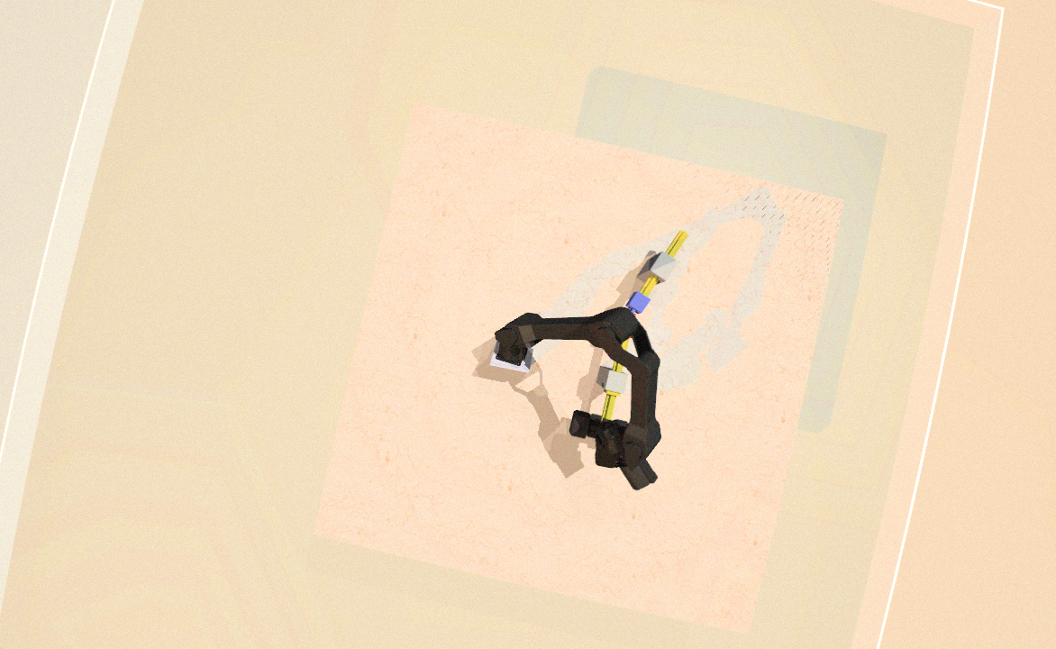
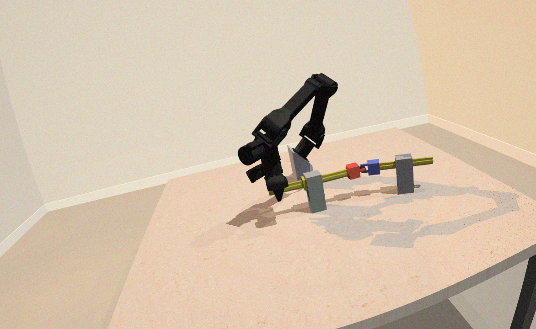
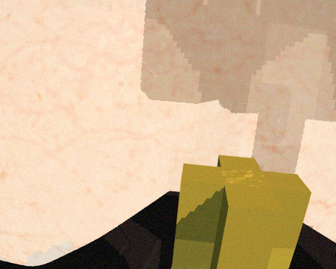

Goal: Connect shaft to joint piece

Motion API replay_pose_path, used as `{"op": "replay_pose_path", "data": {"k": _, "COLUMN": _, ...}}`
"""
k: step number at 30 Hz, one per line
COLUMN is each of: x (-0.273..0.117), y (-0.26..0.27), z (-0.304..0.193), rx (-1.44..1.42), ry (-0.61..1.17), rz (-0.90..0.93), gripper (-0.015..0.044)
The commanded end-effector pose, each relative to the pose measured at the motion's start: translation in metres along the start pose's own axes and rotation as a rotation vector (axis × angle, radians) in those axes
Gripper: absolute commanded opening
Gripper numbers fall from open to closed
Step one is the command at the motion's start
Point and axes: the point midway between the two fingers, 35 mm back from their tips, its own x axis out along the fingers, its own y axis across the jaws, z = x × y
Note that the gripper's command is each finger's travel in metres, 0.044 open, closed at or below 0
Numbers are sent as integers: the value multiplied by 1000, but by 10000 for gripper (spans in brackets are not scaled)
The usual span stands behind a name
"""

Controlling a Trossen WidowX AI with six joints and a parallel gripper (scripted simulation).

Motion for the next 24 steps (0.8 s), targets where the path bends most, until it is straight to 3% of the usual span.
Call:
{"op": "replay_pose_path", "data": {"k": 1, "x": 0, "y": 0, "z": 0, "rx": 0, "ry": 0, "rz": -2, "gripper": 198}}
{"op": "replay_pose_path", "data": {"k": 10, "x": 0, "y": 0, "z": 0, "rx": 0, "ry": 0, "rz": -2, "gripper": 434}}
{"op": "replay_pose_path", "data": {"k": 21, "x": 0, "y": 0, "z": 0, "rx": 0, "ry": 0, "rz": -2, "gripper": 440}}
{"op": "replay_pose_path", "data": {"k": 24, "x": -20, "y": 0, "z": 1, "rx": 1, "ry": 5, "rz": 2, "gripper": 440}}
